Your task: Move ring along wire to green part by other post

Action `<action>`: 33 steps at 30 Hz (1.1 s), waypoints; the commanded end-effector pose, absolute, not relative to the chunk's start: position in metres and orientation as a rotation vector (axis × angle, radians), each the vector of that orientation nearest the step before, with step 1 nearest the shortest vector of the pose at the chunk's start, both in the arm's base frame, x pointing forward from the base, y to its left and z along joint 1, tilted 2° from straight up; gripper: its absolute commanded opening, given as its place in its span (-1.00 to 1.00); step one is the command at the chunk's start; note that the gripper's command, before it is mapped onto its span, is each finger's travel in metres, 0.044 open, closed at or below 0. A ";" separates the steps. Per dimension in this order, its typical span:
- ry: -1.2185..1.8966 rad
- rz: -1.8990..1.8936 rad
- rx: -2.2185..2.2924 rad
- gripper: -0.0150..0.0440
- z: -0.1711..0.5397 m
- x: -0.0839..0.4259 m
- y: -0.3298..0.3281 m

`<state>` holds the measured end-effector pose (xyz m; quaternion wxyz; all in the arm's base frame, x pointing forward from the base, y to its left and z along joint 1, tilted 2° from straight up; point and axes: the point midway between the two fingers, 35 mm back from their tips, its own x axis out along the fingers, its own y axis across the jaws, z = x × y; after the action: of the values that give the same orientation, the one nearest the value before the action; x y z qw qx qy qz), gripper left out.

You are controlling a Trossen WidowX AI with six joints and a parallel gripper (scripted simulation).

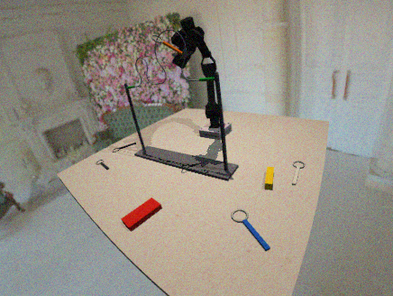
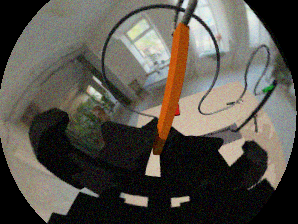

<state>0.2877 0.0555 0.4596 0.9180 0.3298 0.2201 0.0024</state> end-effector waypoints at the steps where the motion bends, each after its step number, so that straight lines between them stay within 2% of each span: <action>1: 0.451 -0.010 0.627 -1.00 0.460 0.288 0.054; 33: 0.456 -0.128 0.243 -1.00 0.454 0.287 0.042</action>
<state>0.2873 0.0434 0.4536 0.9625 0.1397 0.2253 -0.0577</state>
